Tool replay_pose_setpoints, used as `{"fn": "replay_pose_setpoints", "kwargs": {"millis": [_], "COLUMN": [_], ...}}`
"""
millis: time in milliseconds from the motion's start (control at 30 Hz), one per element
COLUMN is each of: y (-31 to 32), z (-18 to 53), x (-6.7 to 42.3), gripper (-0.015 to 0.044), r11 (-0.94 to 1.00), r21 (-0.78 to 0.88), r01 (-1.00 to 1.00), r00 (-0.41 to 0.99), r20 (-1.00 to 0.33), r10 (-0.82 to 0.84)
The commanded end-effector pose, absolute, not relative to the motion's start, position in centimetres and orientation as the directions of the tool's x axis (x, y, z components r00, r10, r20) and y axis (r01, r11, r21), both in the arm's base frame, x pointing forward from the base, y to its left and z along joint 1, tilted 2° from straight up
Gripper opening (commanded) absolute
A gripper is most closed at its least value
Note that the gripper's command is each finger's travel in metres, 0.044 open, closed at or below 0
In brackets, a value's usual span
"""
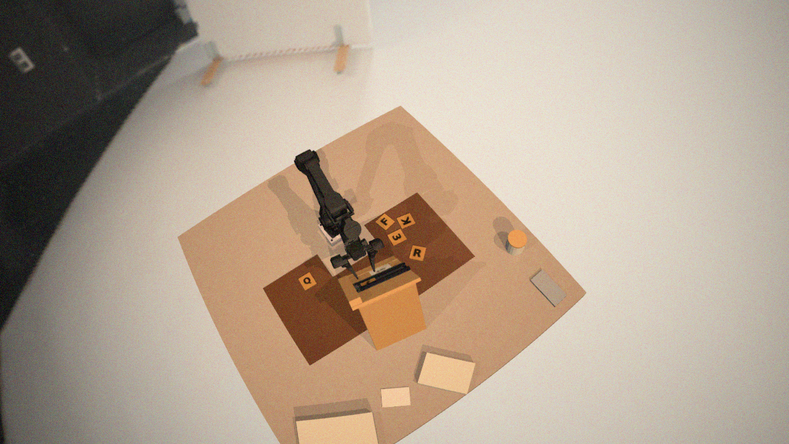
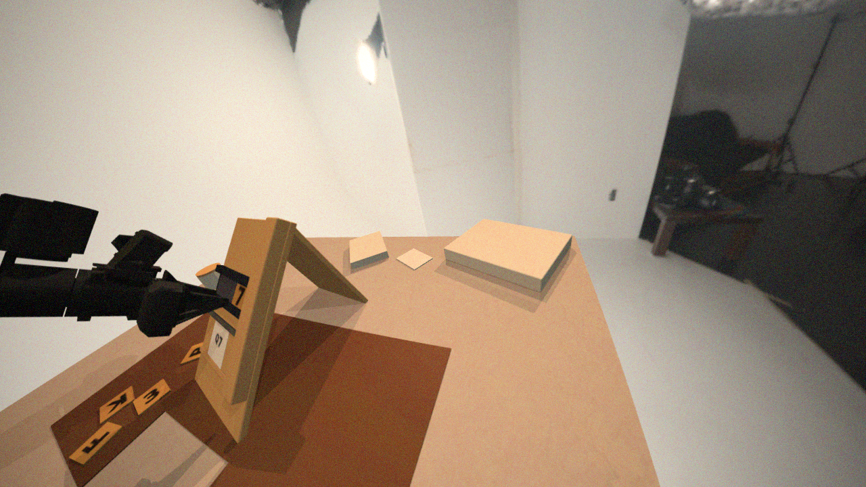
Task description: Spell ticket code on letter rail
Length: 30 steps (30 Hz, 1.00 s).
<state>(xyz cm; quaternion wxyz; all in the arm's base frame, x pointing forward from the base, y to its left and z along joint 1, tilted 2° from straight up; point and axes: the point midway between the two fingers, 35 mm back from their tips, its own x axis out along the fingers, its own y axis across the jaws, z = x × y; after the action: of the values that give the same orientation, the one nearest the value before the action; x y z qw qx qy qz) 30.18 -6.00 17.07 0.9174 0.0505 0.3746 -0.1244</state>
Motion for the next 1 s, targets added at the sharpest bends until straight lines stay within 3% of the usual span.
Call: {"fn": "replay_pose_setpoints", "kwargs": {"millis": [0, 967], "y": [-5.99, -5.92], "z": [17.34, 18.21], "x": [29.99, 29.28], "gripper": [0.0295, 0.0295], "r11": [0.962, 0.962], "r21": [0.002, 0.002], "r01": [0.272, 0.272], "r00": [0.691, 0.69], "r20": [-0.697, -0.697], "r10": [-0.194, -0.194]}}
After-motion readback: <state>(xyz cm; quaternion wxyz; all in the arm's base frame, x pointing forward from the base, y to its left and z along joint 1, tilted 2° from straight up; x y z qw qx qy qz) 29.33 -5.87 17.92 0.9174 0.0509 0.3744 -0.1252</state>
